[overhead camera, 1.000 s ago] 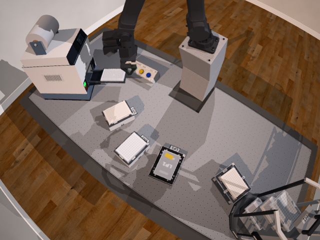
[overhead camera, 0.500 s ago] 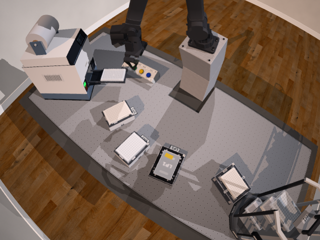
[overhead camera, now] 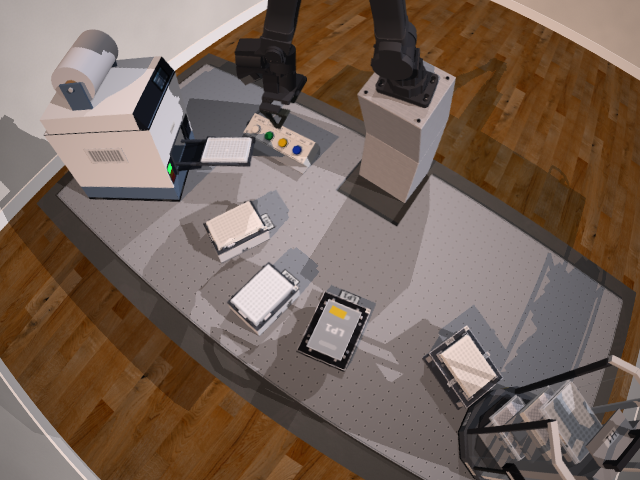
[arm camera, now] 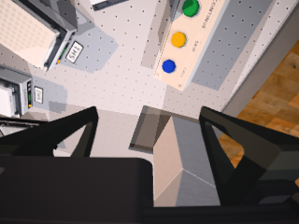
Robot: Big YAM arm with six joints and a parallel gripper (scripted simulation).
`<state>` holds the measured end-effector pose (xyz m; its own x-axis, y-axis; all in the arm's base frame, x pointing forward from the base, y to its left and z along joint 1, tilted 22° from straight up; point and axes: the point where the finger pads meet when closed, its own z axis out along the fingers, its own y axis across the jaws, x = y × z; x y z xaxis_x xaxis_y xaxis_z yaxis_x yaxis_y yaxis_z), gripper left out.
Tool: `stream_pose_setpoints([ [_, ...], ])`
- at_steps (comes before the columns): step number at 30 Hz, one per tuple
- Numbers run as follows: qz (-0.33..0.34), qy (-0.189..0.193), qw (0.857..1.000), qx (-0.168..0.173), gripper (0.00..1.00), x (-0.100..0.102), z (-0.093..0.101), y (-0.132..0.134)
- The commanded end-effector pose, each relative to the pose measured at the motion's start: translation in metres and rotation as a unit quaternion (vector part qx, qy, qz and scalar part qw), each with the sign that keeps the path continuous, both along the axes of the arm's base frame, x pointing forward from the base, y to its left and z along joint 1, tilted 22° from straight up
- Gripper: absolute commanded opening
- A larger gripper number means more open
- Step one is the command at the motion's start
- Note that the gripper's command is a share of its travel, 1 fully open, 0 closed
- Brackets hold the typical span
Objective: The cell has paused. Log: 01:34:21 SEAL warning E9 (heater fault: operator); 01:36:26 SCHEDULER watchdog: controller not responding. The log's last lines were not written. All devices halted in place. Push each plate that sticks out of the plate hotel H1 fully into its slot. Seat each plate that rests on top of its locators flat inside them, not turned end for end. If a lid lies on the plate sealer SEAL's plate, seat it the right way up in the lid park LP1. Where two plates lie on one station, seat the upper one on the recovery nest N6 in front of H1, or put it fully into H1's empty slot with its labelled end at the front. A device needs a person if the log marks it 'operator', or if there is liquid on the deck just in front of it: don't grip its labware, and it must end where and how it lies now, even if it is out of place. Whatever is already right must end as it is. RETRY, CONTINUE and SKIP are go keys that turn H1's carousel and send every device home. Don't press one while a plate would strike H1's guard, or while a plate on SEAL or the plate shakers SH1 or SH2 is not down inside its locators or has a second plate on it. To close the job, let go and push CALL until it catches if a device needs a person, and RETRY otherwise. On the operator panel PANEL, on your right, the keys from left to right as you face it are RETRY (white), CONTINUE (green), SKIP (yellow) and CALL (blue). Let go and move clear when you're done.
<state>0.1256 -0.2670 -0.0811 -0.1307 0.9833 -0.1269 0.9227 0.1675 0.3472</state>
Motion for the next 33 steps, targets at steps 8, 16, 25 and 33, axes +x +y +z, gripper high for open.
stream_pose_setpoints([
  [8,0.010,0.000,1.000,-0.004,1.00,-0.030,-0.014,0.007],
  [16,-0.063,-0.006,0.998,0.021,1.00,-0.032,-0.013,0.006],
  [25,-0.154,-0.013,0.986,0.054,1.00,-0.035,-0.013,0.004],
  [33,-0.228,-0.019,0.970,0.083,1.00,-0.035,-0.013,0.004],
])
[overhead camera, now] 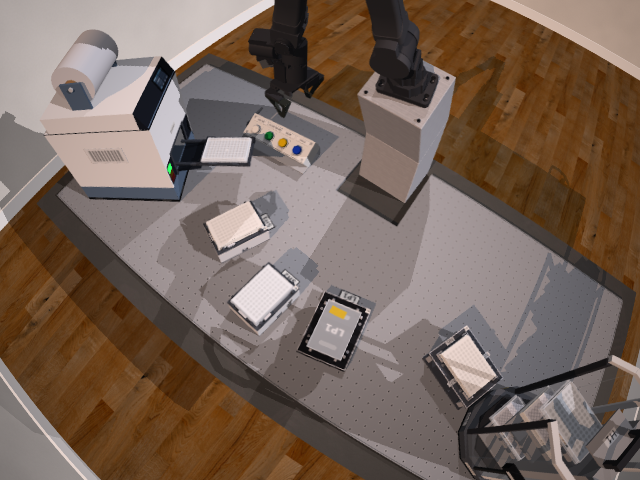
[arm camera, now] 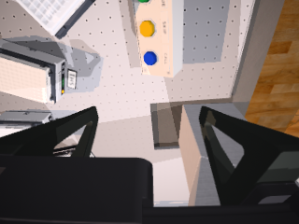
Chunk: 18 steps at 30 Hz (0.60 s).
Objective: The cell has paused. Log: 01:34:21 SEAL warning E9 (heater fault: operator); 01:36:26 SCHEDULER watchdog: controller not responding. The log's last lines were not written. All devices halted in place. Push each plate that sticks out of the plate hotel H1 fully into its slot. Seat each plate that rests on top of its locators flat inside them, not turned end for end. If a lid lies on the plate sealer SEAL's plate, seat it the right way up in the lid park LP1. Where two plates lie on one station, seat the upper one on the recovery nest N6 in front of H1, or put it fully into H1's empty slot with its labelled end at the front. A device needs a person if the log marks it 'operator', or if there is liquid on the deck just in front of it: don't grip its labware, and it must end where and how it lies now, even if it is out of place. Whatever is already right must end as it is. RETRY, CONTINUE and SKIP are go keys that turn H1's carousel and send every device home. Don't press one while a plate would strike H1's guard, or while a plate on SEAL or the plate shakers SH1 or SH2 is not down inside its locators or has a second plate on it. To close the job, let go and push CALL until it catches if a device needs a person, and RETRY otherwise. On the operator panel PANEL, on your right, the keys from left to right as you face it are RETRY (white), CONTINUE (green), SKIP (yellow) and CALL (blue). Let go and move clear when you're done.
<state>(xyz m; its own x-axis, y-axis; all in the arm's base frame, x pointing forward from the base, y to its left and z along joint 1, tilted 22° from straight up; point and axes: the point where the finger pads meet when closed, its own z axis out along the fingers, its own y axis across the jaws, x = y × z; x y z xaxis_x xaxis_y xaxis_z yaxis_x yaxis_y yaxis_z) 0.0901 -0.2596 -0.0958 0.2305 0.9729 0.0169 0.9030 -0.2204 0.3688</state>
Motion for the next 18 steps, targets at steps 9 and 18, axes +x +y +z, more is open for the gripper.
stream_pose_setpoints([
  [9,-0.135,-0.011,0.990,0.046,1.00,0.0006,0.0012,-0.0032],
  [18,-0.221,-0.018,0.972,0.079,1.00,0.0006,0.0012,-0.0031],
])
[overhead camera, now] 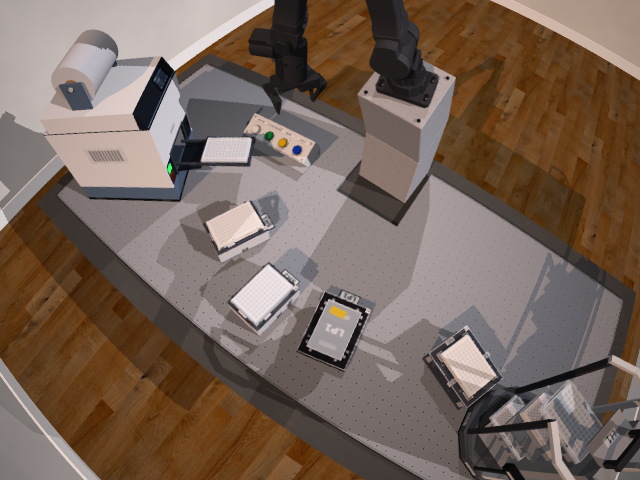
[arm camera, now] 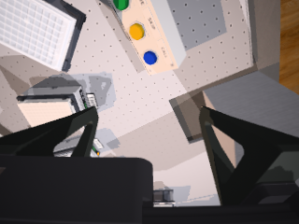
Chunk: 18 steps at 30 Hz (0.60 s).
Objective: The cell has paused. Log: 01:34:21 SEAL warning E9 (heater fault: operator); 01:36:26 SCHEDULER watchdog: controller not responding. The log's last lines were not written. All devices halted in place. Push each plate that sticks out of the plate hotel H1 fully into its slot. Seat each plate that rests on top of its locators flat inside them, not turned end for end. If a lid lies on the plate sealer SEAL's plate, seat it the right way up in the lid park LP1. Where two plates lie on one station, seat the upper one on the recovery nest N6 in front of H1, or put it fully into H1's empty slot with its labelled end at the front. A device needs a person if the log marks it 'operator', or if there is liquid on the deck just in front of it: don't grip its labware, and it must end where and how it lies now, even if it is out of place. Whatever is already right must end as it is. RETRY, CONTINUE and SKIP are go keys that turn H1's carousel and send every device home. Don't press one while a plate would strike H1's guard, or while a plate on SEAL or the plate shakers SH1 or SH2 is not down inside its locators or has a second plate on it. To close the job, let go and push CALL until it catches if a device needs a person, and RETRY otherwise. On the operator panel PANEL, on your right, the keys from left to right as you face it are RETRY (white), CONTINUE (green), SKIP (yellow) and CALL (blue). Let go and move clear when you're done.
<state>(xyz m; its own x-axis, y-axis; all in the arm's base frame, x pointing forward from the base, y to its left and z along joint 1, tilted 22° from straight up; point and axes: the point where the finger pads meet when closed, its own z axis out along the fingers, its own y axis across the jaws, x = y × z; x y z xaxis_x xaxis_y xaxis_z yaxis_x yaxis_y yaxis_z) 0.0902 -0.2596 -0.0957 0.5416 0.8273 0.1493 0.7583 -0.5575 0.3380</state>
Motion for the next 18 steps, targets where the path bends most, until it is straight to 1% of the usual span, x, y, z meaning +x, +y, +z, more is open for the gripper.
stream_pose_setpoints([
  [1,-0.061,-0.005,0.998,0.017,1.00,0.0005,0.0011,-0.0031],
  [7,-0.126,-0.010,0.991,0.043,1.00,0.0005,0.0011,-0.0030],
  [9,-0.126,-0.010,0.991,0.043,1.00,0.0005,0.0011,-0.0030],
  [18,-0.222,-0.018,0.972,0.080,1.00,0.0005,0.0011,-0.0030],
])
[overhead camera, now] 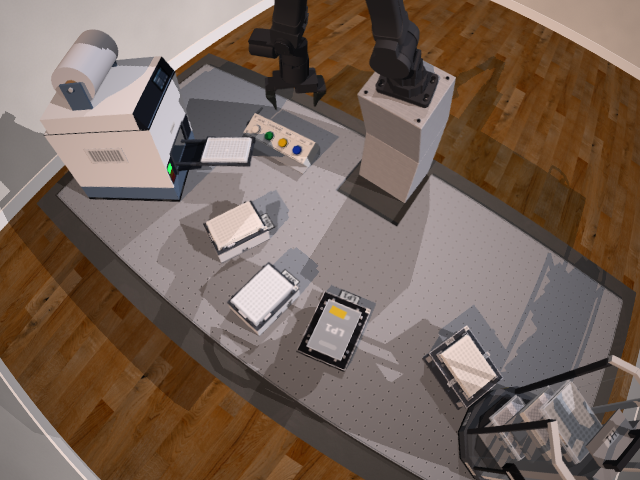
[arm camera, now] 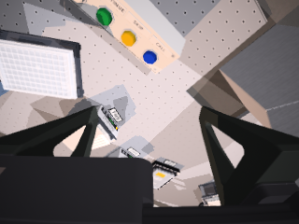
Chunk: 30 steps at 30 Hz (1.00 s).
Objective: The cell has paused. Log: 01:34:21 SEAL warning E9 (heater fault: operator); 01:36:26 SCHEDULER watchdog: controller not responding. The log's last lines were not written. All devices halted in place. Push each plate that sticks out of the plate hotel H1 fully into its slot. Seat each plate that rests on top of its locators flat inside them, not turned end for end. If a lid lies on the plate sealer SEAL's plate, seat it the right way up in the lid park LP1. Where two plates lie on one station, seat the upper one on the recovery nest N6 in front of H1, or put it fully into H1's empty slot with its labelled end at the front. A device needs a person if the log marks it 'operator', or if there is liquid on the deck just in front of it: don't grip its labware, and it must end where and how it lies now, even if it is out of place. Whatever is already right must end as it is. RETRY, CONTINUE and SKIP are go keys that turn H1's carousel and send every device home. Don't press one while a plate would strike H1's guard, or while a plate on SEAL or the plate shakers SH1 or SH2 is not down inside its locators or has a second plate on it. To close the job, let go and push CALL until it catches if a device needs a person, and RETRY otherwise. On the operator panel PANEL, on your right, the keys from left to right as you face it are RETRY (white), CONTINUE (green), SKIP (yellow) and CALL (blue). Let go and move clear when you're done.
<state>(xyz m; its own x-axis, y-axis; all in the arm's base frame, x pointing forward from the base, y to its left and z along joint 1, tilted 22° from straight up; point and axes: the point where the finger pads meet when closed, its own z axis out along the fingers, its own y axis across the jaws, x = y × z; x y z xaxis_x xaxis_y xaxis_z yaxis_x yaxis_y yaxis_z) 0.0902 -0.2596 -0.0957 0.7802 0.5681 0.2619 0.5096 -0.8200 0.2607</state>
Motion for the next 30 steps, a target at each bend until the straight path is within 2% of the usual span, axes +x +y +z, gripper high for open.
stream_pose_setpoints([
  [1,-0.062,-0.005,0.998,0.018,1.00,0.0005,0.0011,-0.0029],
  [6,-0.116,-0.009,0.992,0.039,1.00,0.0005,0.0011,-0.0029],
  [8,-0.116,-0.009,0.992,0.039,1.00,0.0005,0.0011,-0.0029],
  [13,-0.170,-0.013,0.984,0.060,1.00,0.0005,0.0011,-0.0028],
  [23,-0.275,-0.022,0.956,0.101,1.00,0.0005,0.0010,-0.0028],
  [25,-0.275,-0.022,0.956,0.101,1.00,0.0005,0.0010,-0.0028],
  [30,-0.326,-0.026,0.937,0.121,1.00,0.0005,0.0010,-0.0027],
])
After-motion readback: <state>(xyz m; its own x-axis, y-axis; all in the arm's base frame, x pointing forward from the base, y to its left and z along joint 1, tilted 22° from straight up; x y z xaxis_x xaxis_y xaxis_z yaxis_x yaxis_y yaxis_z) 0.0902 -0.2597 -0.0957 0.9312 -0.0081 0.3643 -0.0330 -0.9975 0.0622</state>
